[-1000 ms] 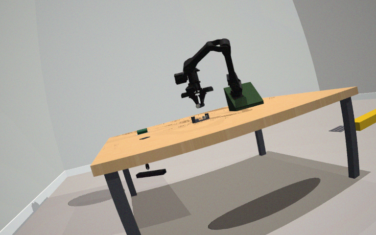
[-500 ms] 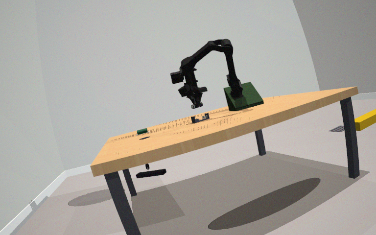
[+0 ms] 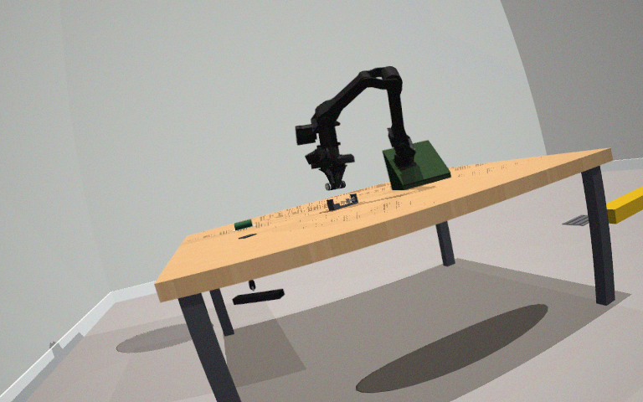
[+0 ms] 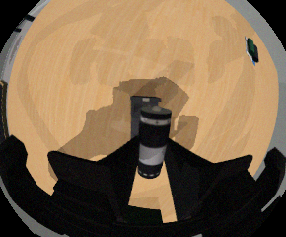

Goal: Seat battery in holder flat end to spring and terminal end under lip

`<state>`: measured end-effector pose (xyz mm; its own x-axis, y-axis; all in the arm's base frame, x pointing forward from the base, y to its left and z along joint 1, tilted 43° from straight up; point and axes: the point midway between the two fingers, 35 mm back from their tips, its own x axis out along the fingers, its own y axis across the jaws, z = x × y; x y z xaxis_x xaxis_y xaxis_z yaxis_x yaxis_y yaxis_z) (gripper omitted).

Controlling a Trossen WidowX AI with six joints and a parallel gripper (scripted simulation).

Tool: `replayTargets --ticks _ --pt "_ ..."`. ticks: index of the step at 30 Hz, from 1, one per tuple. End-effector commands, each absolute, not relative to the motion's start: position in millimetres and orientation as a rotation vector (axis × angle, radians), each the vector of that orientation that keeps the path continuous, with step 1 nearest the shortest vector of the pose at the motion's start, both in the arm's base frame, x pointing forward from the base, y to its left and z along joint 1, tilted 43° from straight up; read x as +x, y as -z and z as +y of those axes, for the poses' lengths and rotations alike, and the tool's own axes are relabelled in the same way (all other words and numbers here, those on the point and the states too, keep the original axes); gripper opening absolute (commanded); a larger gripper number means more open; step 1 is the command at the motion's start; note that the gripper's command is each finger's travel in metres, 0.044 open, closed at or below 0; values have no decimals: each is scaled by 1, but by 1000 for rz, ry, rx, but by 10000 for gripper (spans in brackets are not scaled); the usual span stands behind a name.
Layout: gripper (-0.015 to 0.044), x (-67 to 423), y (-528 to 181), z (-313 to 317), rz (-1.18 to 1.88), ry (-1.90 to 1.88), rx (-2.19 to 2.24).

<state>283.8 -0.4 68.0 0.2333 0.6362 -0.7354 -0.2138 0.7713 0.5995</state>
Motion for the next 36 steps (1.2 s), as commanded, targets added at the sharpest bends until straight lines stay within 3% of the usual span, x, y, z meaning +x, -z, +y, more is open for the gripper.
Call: replayTargets --ticks 1,36 --pt "83 286 -63 6 1156 -592 432" --pt "83 289 -43 25 942 -502 477"
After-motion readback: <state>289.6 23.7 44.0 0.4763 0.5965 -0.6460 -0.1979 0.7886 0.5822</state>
